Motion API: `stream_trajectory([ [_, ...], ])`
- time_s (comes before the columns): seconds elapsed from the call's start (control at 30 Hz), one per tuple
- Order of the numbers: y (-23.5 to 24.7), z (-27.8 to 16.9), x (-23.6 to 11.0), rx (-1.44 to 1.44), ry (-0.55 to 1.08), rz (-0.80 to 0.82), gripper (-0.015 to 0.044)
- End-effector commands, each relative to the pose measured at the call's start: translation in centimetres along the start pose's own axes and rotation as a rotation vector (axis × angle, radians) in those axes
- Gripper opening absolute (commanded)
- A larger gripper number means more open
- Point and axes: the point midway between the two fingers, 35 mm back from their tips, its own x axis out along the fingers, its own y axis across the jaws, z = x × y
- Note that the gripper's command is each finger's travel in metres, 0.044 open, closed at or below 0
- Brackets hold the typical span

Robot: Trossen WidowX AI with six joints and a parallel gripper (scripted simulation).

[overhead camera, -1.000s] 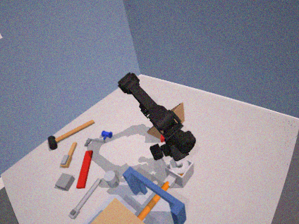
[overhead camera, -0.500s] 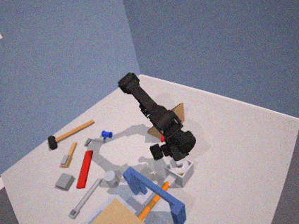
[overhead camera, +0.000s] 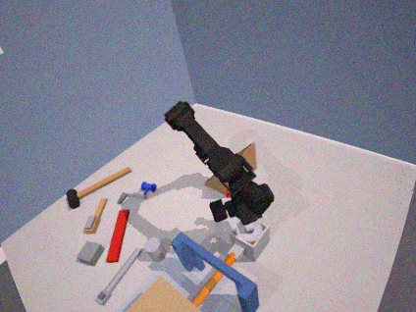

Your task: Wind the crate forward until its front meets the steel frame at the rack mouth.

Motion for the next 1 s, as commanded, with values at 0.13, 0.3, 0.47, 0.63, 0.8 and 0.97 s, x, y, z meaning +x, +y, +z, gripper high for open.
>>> stream_trajectory([
  [0.13,0.03,0.06,0.46,0.008,0.000,0.001,0.0000],
  [0.3,-0.15,0.07,0.61,-0.032,0.000,-0.003,0.0000],
  [0.47,-0.18,0.08,0.80,-0.035,0.000,-0.003,0.0000],
  [0.63,-0.13,0.10,1.01,-0.021,0.000,-0.002,0.0000],
  [0.8,0.03,0.08,1.17,0.007,0.000,0.000,0.0000],
  [0.97,0.04,0.06,1.24,0.007,0.000,0.000,0.0000],
])
